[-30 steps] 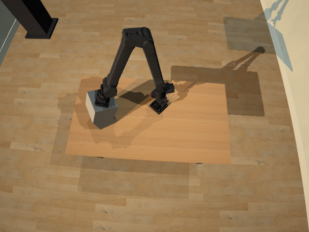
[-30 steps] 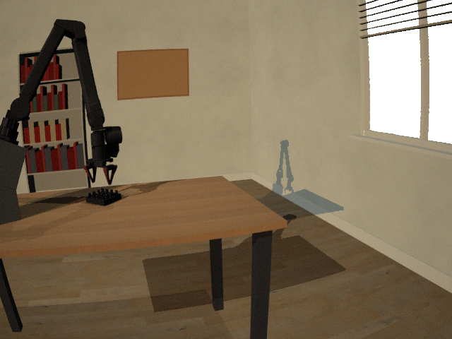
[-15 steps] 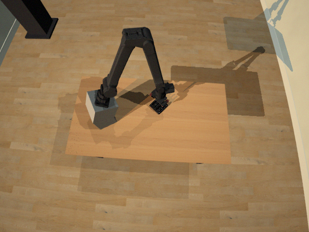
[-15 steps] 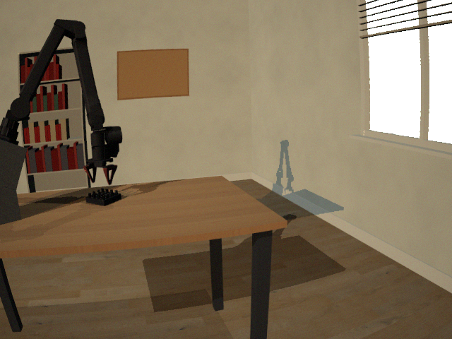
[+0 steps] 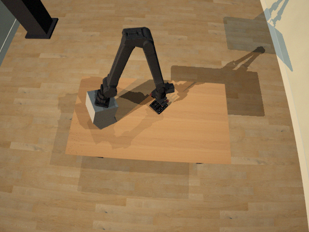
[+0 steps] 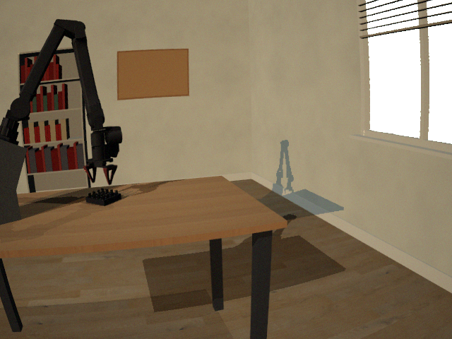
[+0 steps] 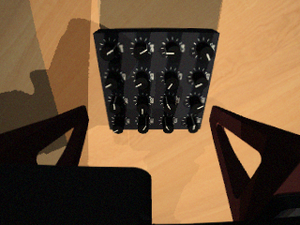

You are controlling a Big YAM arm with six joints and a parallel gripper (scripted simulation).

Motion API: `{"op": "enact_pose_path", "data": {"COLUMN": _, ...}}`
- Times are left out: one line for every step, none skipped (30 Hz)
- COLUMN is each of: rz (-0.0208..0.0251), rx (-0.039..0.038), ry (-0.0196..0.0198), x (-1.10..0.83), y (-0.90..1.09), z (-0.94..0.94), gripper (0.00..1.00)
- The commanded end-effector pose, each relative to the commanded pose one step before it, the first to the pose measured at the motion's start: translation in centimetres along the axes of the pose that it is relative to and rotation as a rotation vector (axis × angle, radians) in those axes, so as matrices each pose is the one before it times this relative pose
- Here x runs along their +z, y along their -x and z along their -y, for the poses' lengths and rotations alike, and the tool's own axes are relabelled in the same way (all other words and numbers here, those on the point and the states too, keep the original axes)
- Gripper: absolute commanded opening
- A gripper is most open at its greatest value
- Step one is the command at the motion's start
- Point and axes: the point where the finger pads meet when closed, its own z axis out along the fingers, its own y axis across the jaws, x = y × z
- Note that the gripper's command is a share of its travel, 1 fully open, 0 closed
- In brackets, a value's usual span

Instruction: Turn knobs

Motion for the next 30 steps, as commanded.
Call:
{"op": "enact_pose_path", "data": {"rz": 0.02205, "rx": -0.01032, "ry": -0.01182, "x": -0.440, "y": 0.789, "z": 0.775, "gripper": 1.00}}
{"op": "enact_pose_path", "data": {"rz": -0.00001, "rx": 0.00002, "ry": 0.00000, "x": 0.000, "y": -0.002, "z": 0.000, "gripper": 1.00}}
{"op": "enact_pose_path", "data": {"rz": -0.00005, "rx": 0.00013, "ry": -0.00002, "x": 0.000, "y": -0.012, "z": 0.002, "gripper": 1.00}}
{"op": "enact_pose_path", "data": {"rz": -0.00017, "rx": 0.00041, "ry": -0.00008, "x": 0.001, "y": -0.039, "z": 0.006, "gripper": 1.00}}
{"op": "enact_pose_path", "data": {"rz": -0.00035, "rx": 0.00083, "ry": -0.00019, "x": 0.001, "y": -0.079, "z": 0.013, "gripper": 1.00}}
{"op": "enact_pose_path", "data": {"rz": -0.00060, "rx": 0.00139, "ry": -0.00035, "x": 0.002, "y": -0.132, "z": 0.022, "gripper": 1.00}}
{"op": "enact_pose_path", "data": {"rz": 0.00000, "rx": 0.00000, "ry": 0.00000, "x": 0.000, "y": 0.000, "z": 0.000, "gripper": 1.00}}
{"op": "enact_pose_path", "data": {"rz": 0.00000, "rx": 0.00000, "ry": 0.00000, "x": 0.000, "y": 0.000, "z": 0.000, "gripper": 1.00}}
{"op": "enact_pose_path", "data": {"rz": -0.00099, "rx": 0.00205, "ry": -0.00068, "x": 0.003, "y": -0.197, "z": 0.035, "gripper": 1.00}}
{"op": "enact_pose_path", "data": {"rz": -0.00061, "rx": -0.00013, "ry": 0.00079, "x": 0.017, "y": -0.189, "z": -0.080, "gripper": 1.00}}
{"op": "enact_pose_path", "data": {"rz": -0.00048, "rx": -0.00054, "ry": 0.00057, "x": 0.012, "y": -0.173, "z": -0.070, "gripper": 1.00}}
{"op": "enact_pose_path", "data": {"rz": -0.00125, "rx": -0.00057, "ry": 0.00114, "x": -0.010, "y": -0.107, "z": -0.018, "gripper": 1.00}}
{"op": "enact_pose_path", "data": {"rz": -0.00122, "rx": -0.00073, "ry": 0.00111, "x": -0.011, "y": -0.122, "z": -0.016, "gripper": 1.00}}
{"op": "enact_pose_path", "data": {"rz": 0.00296, "rx": -0.00119, "ry": -0.00187, "x": -0.015, "y": -0.031, "z": 0.056, "gripper": 1.00}}
{"op": "enact_pose_path", "data": {"rz": 0.00228, "rx": -0.00061, "ry": -0.00155, "x": -0.018, "y": -0.058, "z": 0.044, "gripper": 1.00}}
{"op": "enact_pose_path", "data": {"rz": 0.00063, "rx": -0.00011, "ry": -0.00049, "x": -0.022, "y": -0.110, "z": 0.016, "gripper": 1.00}}
{"op": "enact_pose_path", "data": {"rz": 0.00070, "rx": -0.00013, "ry": -0.00055, "x": -0.024, "y": -0.122, "z": 0.017, "gripper": 1.00}}
{"op": "enact_pose_path", "data": {"rz": 0.00062, "rx": -0.00012, "ry": -0.00051, "x": -0.021, "y": -0.138, "z": 0.016, "gripper": 1.00}}
{"op": "enact_pose_path", "data": {"rz": 0.00052, "rx": -0.00011, "ry": -0.00045, "x": -0.018, "y": -0.154, "z": 0.016, "gripper": 1.00}}
{"op": "enact_pose_path", "data": {"rz": 0.00052, "rx": -0.00011, "ry": -0.00046, "x": -0.018, "y": -0.165, "z": 0.015, "gripper": 1.00}}
{"op": "enact_pose_path", "data": {"rz": 0.00036, "rx": -0.00009, "ry": -0.00036, "x": -0.012, "y": -0.182, "z": 0.013, "gripper": 1.00}}
{"op": "enact_pose_path", "data": {"rz": 0.00020, "rx": -0.00007, "ry": -0.00026, "x": -0.006, "y": -0.196, "z": 0.011, "gripper": 1.00}}
{"op": "enact_pose_path", "data": {"rz": 0.00008, "rx": -0.00005, "ry": -0.00018, "x": -0.002, "y": -0.208, "z": 0.008, "gripper": 1.00}}
{"op": "enact_pose_path", "data": {"rz": 0.00000, "rx": 0.00000, "ry": 0.00000, "x": 0.000, "y": 0.000, "z": 0.000, "gripper": 1.00}}
{"op": "enact_pose_path", "data": {"rz": 0.00000, "rx": 0.00000, "ry": 0.00000, "x": 0.000, "y": 0.000, "z": 0.000, "gripper": 1.00}}
{"op": "enact_pose_path", "data": {"rz": -0.00042, "rx": 0.00003, "ry": 0.00018, "x": 0.010, "y": -0.227, "z": 0.001, "gripper": 1.00}}
{"op": "enact_pose_path", "data": {"rz": -0.00009, "rx": -0.00002, "ry": -0.00006, "x": 0.010, "y": -0.230, "z": 0.002, "gripper": 1.00}}
{"op": "enact_pose_path", "data": {"rz": -0.00046, "rx": 0.00004, "ry": 0.00021, "x": 0.018, "y": -0.241, "z": -0.002, "gripper": 1.00}}
{"op": "enact_pose_path", "data": {"rz": -0.00062, "rx": 0.00007, "ry": 0.00033, "x": 0.023, "y": -0.248, "z": -0.006, "gripper": 1.00}}
{"op": "enact_pose_path", "data": {"rz": -0.00085, "rx": 0.00011, "ry": 0.00051, "x": 0.031, "y": -0.256, "z": -0.010, "gripper": 1.00}}
